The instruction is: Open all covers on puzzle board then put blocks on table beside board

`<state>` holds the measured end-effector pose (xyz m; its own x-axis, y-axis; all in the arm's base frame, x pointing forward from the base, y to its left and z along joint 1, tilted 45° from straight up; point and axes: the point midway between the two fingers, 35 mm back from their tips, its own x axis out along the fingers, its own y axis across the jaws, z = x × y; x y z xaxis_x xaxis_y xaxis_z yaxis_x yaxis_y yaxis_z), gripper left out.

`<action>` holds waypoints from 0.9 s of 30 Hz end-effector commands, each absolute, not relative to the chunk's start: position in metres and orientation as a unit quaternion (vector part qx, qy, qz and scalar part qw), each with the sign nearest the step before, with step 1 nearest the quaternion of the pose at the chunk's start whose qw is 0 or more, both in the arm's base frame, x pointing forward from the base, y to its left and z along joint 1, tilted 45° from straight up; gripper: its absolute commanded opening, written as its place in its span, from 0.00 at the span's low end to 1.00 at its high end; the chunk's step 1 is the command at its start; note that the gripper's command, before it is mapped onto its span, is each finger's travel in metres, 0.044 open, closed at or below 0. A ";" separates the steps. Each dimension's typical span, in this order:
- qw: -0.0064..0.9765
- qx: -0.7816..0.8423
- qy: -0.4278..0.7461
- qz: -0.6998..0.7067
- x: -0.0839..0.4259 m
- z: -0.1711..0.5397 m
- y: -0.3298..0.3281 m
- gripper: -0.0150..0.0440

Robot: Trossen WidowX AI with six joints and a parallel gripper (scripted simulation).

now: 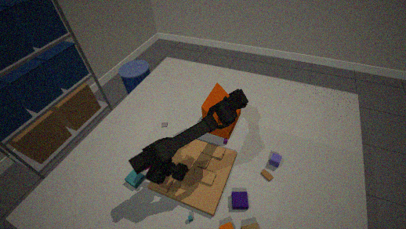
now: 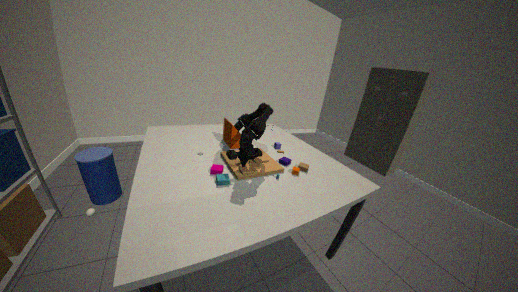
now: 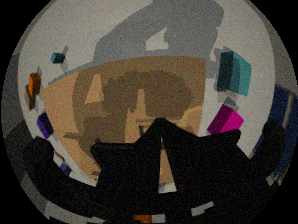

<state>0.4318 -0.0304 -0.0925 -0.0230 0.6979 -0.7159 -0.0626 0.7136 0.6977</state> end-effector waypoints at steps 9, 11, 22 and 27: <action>0.660 0.242 0.649 0.292 0.438 -0.080 -0.042 0.25; 0.660 0.242 0.649 0.292 0.438 -0.078 -0.044 0.25; 0.660 0.242 0.649 0.292 0.440 -0.068 -0.053 0.25; 0.660 0.242 0.649 0.292 0.440 -0.063 -0.058 0.25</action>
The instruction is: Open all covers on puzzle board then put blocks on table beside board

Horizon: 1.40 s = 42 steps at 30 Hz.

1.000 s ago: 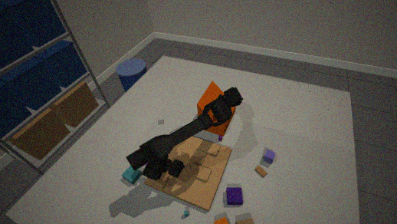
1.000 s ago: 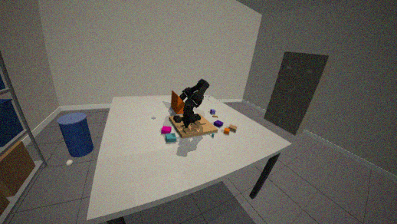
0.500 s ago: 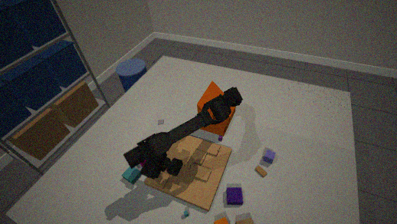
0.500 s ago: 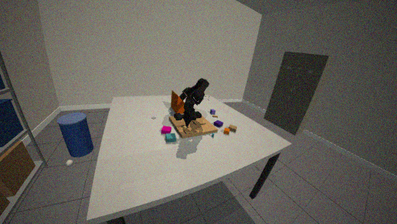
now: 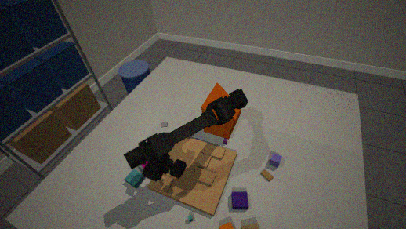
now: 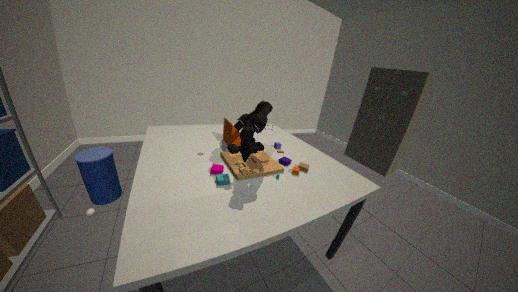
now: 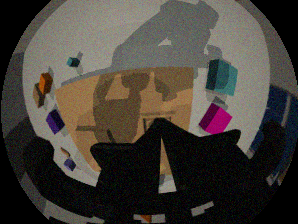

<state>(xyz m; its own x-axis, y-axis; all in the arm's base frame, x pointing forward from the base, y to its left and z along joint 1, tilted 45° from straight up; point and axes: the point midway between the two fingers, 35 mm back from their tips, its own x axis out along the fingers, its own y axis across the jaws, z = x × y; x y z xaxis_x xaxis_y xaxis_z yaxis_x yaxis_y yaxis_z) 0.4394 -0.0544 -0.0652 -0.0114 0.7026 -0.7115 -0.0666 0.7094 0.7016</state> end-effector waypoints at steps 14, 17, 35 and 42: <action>0.588 0.384 0.698 0.141 0.413 -0.021 -0.031 0.25; 0.562 0.421 0.705 0.096 0.404 -0.010 -0.023 0.25; 0.364 0.599 0.692 -0.174 0.326 0.038 0.022 0.25; 0.291 0.637 0.667 -0.253 0.297 0.046 0.035 0.25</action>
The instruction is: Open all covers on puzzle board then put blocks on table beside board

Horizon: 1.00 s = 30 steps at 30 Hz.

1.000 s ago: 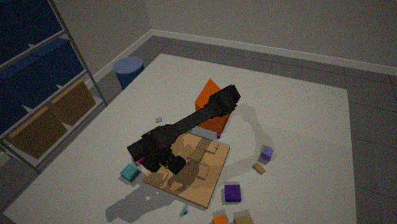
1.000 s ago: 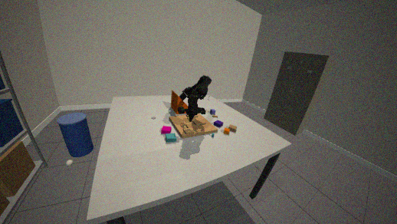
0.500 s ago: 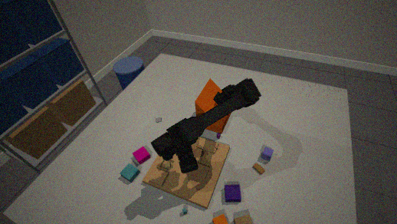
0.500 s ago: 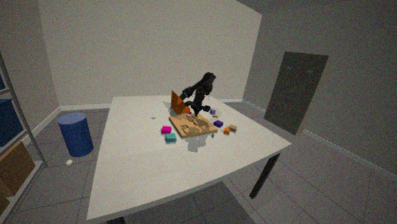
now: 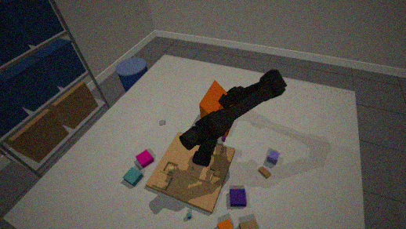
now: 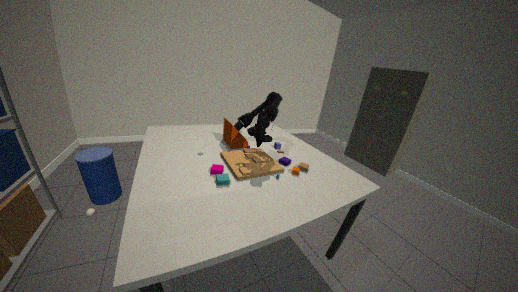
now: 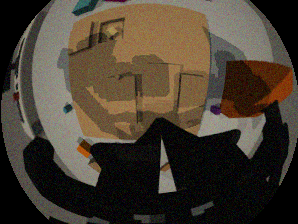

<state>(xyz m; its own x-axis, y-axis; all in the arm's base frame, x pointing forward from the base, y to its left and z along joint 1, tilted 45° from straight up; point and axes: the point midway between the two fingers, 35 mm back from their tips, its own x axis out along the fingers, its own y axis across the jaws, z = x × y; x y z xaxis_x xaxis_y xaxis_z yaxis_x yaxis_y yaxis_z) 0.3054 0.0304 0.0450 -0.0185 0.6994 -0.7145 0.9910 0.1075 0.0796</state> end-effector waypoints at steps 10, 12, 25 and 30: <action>0.291 0.637 0.667 -0.253 0.297 0.046 0.035 0.25; 0.291 0.637 0.667 -0.253 0.297 0.046 0.035 0.25; 0.291 0.637 0.667 -0.253 0.298 0.044 0.036 0.25; 0.291 0.637 0.667 -0.253 0.298 0.041 0.040 0.25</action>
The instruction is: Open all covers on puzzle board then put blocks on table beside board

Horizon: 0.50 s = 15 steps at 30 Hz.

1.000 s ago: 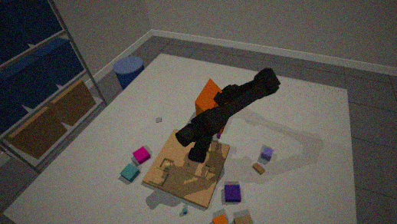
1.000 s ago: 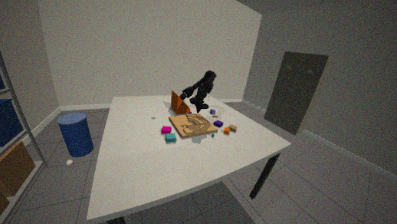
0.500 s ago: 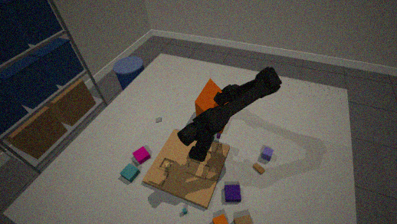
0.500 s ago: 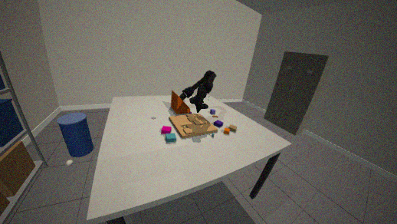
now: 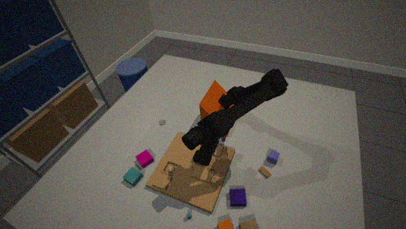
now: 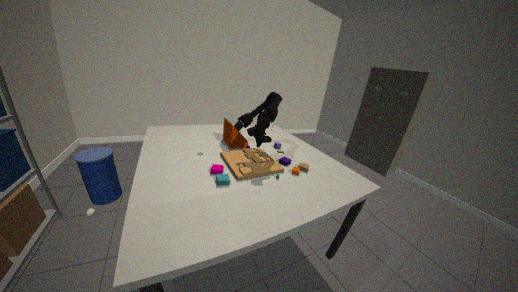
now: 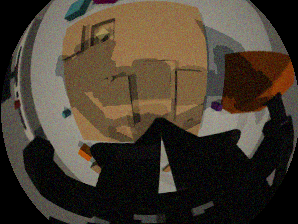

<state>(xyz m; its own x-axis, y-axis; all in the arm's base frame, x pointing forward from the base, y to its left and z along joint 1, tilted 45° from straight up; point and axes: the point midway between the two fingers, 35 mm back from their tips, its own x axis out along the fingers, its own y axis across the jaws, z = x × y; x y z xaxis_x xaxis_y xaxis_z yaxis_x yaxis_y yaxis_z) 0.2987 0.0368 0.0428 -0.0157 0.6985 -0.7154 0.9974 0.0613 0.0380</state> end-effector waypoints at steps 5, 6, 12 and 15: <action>0.291 0.637 0.667 -0.253 0.298 0.037 0.043 0.25; 0.291 0.637 0.667 -0.253 0.298 0.037 0.044 0.25; 0.292 0.637 0.667 -0.254 0.298 0.032 0.048 0.25; 0.292 0.637 0.667 -0.254 0.299 0.030 0.050 0.25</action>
<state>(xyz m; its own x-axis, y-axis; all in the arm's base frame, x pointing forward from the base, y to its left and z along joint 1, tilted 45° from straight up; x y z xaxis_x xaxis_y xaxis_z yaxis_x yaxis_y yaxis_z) 0.2998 0.0470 0.0325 -0.0146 0.6979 -0.7161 0.9974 0.0611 0.0393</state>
